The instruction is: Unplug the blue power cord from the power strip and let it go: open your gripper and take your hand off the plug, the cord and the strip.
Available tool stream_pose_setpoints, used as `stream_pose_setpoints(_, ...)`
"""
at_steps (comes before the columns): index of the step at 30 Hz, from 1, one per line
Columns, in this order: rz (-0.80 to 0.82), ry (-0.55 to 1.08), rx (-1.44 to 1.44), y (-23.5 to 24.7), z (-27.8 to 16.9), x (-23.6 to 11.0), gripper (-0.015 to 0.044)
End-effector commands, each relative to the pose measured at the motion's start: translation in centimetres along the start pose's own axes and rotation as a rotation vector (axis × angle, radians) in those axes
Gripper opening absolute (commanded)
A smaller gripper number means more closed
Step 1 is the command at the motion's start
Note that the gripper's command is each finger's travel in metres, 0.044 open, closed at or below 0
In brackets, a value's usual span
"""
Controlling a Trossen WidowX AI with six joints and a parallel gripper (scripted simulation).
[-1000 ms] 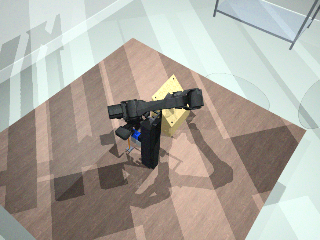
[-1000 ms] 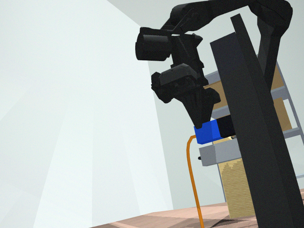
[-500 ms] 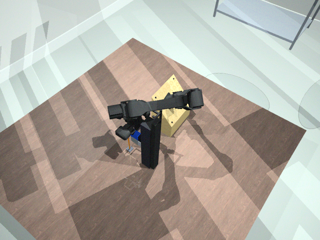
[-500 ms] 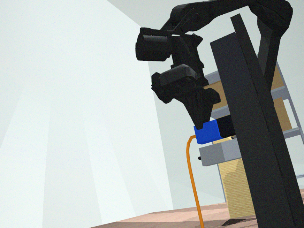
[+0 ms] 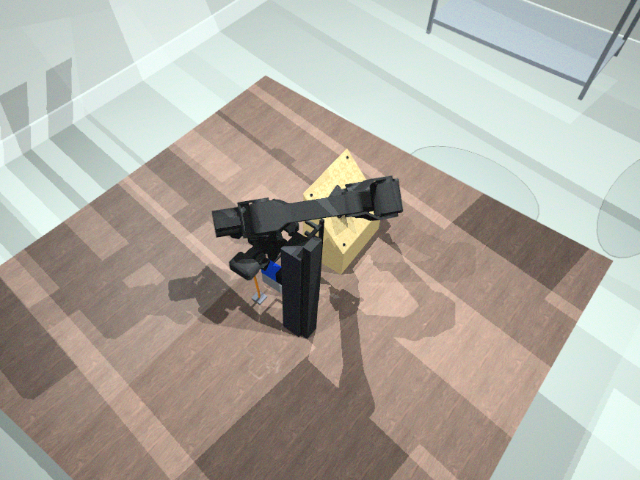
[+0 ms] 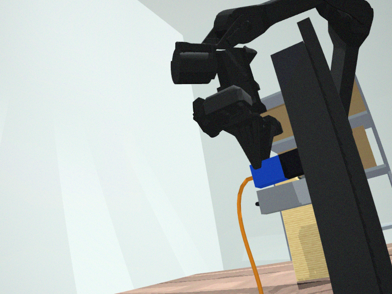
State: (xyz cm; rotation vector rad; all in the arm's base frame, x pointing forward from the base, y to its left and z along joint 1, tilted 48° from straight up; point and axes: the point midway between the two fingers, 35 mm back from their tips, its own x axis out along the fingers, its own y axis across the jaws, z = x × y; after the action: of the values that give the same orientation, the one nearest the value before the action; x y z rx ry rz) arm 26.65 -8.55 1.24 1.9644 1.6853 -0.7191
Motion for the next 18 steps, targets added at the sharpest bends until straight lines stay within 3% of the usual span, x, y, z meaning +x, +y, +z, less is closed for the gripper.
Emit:
stream_pose_setpoints(1,0.007,-0.043,-0.002,0.3,2.2,-0.7,0.0000)
stream_pose_setpoints(18,0.007,-0.043,0.000,0.2,4.9,-1.2,0.0000)
